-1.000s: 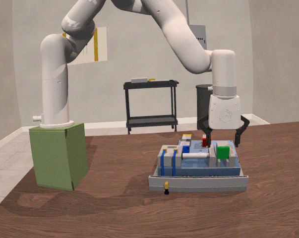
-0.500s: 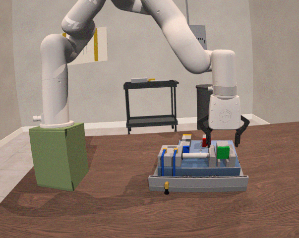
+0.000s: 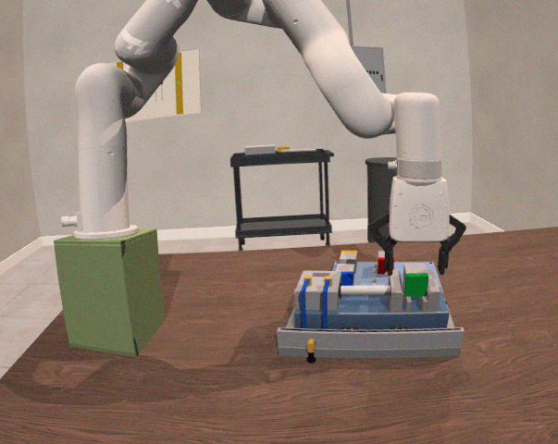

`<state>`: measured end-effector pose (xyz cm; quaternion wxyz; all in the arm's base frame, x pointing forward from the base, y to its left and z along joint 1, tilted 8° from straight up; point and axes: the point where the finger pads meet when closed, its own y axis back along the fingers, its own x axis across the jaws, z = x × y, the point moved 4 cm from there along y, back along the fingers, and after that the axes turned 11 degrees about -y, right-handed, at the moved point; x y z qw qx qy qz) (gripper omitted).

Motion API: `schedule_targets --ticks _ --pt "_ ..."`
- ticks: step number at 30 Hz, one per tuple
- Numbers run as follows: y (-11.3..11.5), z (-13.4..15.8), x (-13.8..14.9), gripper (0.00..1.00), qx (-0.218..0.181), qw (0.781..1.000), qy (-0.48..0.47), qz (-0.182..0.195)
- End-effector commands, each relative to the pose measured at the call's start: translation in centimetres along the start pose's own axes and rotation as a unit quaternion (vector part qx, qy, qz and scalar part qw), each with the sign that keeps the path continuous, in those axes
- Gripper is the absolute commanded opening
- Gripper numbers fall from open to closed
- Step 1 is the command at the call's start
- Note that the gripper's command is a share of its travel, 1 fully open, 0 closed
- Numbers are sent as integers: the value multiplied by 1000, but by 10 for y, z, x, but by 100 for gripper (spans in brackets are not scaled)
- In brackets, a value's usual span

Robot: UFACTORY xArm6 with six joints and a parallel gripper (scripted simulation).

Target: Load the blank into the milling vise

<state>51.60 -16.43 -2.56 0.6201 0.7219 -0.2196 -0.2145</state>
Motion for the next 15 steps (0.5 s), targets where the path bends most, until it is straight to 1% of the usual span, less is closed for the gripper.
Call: schedule_targets --ticks 1,15 --pt "2 -1 2 100 1 1000 0 2" --pt "5 -1 2 100 0 1000 0 2"
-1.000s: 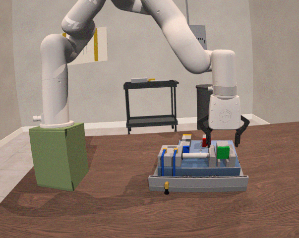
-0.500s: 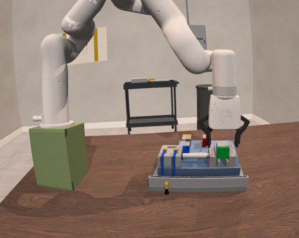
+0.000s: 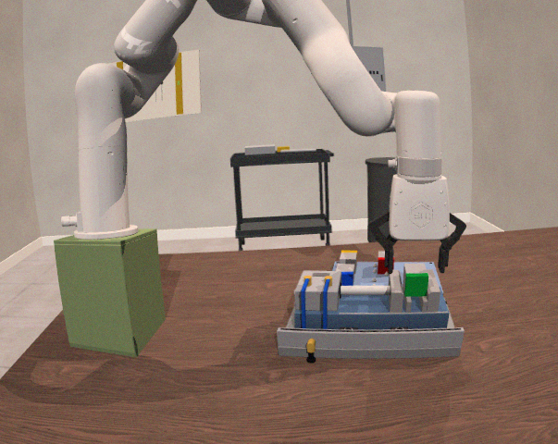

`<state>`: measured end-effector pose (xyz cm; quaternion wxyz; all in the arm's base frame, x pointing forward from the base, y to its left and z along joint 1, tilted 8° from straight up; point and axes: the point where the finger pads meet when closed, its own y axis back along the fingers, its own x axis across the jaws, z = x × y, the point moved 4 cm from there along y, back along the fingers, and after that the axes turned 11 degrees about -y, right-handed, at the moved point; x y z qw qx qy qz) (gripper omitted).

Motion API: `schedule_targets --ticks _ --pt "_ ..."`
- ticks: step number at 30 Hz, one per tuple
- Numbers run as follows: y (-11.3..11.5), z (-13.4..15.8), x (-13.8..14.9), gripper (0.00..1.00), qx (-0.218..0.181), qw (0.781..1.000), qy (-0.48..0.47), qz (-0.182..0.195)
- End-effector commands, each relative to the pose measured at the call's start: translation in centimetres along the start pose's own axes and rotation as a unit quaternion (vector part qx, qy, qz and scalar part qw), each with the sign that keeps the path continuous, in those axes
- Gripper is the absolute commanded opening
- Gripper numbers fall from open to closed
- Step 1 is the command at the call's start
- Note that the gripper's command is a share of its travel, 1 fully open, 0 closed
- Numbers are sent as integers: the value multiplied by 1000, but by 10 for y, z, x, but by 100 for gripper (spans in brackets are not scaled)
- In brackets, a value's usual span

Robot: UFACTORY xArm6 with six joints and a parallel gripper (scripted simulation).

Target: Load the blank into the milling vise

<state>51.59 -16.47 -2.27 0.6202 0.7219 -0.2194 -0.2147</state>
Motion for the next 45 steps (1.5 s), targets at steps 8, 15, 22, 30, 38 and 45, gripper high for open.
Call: schedule_targets --ticks 8,15,22,30,38,45 --pt "4 -1 2 100 1 1000 0 2" --pt "5 -1 1 100 1 1000 0 2" --pt "6 -1 2 100 1 1000 0 2" --pt "8 -1 1 100 1 1000 0 2" --pt "8 -1 2 100 1 1000 0 2" --pt "11 -1 1 100 1 1000 0 2"
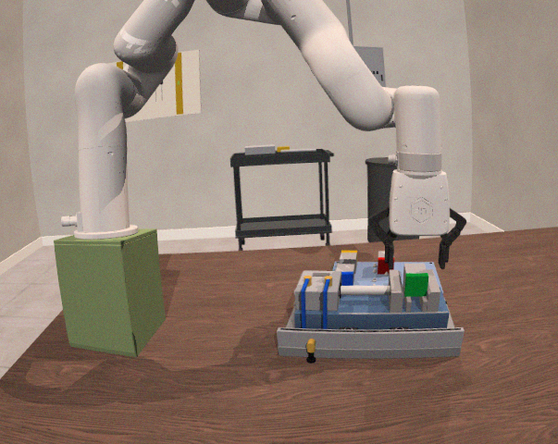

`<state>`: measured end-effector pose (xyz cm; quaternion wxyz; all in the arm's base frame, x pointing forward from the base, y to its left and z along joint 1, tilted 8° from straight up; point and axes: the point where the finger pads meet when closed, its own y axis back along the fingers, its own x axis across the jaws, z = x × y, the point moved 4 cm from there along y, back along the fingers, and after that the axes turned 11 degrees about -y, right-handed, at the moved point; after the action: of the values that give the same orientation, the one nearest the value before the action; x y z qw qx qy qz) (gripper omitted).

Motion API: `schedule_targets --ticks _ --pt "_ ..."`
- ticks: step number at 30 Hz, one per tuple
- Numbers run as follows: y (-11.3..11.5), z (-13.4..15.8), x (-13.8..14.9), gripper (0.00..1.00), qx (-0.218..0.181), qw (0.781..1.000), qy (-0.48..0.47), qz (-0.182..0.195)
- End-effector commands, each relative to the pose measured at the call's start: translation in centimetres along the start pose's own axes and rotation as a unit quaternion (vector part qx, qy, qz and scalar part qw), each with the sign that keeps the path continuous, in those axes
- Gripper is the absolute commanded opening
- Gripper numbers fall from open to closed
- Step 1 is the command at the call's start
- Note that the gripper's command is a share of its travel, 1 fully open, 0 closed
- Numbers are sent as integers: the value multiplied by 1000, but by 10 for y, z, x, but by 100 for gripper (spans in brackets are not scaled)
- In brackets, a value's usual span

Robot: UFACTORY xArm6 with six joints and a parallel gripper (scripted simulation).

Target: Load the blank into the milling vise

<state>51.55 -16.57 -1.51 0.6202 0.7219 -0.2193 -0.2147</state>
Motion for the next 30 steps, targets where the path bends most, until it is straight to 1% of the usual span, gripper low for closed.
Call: schedule_targets --ticks 1,30 --pt "3 -1 2 100 1 1000 0 2" --pt "8 -1 2 100 1 1000 0 2"
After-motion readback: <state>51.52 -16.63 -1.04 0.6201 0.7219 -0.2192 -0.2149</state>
